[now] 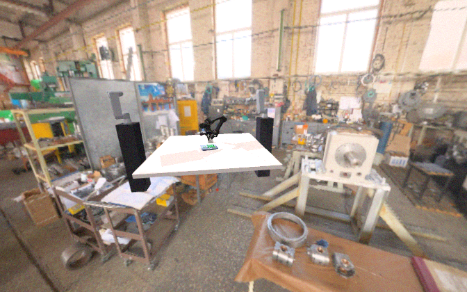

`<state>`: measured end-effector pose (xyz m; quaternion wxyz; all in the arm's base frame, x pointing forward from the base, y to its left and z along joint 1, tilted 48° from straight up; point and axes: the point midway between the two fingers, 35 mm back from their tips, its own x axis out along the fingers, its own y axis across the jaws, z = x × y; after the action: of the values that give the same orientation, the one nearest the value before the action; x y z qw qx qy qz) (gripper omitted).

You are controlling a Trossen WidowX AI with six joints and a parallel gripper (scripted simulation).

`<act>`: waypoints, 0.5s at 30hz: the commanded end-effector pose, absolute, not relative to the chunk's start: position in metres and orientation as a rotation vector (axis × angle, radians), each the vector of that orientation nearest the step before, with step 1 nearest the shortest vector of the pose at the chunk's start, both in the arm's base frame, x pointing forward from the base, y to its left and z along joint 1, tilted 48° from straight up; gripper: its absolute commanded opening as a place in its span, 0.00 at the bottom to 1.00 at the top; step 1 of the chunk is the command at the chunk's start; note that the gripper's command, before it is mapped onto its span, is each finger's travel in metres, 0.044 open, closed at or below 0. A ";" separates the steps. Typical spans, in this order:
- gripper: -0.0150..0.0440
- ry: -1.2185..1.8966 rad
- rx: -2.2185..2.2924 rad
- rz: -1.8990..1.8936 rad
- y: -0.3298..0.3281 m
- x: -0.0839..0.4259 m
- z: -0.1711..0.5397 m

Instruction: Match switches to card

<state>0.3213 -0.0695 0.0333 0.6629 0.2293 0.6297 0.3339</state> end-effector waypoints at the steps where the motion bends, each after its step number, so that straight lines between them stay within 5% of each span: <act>1: 0.25 1.430 0.527 0.755 -0.078 0.312 0.025; 15: 0.25 1.405 0.536 0.747 -0.045 0.310 -0.005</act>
<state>0.3111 -0.0501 -0.0007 0.6668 0.2345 0.6243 0.3326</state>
